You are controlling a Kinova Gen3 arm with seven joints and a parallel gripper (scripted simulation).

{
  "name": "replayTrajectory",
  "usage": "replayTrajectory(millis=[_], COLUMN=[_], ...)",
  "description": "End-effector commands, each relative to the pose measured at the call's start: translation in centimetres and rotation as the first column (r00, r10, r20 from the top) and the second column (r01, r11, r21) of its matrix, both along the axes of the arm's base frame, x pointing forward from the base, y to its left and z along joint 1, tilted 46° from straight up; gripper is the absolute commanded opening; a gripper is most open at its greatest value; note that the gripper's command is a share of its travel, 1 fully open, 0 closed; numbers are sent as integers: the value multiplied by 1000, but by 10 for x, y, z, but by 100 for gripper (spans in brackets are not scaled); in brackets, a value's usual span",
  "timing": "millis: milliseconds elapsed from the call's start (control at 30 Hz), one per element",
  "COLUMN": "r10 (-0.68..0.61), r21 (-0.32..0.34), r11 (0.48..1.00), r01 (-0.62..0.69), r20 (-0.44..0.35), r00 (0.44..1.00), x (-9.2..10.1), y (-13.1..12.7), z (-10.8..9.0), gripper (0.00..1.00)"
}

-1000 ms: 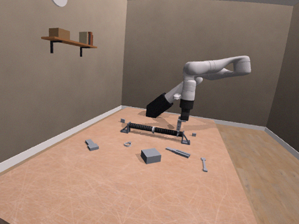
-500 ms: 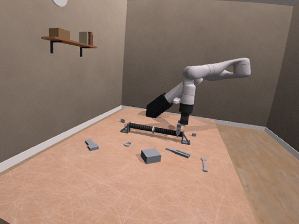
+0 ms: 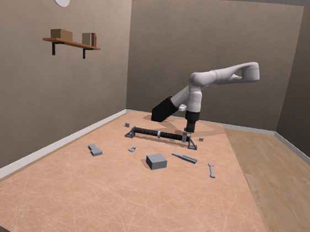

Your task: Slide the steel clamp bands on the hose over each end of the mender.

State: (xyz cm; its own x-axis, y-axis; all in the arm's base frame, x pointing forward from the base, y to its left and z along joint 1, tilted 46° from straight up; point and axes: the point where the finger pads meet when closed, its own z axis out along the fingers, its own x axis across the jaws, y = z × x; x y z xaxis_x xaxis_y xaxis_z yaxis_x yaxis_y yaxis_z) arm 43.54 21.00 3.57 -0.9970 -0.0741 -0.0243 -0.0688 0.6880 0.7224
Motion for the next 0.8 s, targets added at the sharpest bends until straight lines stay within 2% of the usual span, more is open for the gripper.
replayTrajectory(millis=[0, 33, 767], r10=[-2, -2, -2], r21=[0, 0, 0], r11=[1000, 1000, 1000], r01=[2, 2, 2], r20=[1, 1, 1], r00=[1000, 1000, 1000], x=[1, 1, 1], y=[-1, -1, -1], z=[0, 0, 0], gripper=[100, 75, 75])
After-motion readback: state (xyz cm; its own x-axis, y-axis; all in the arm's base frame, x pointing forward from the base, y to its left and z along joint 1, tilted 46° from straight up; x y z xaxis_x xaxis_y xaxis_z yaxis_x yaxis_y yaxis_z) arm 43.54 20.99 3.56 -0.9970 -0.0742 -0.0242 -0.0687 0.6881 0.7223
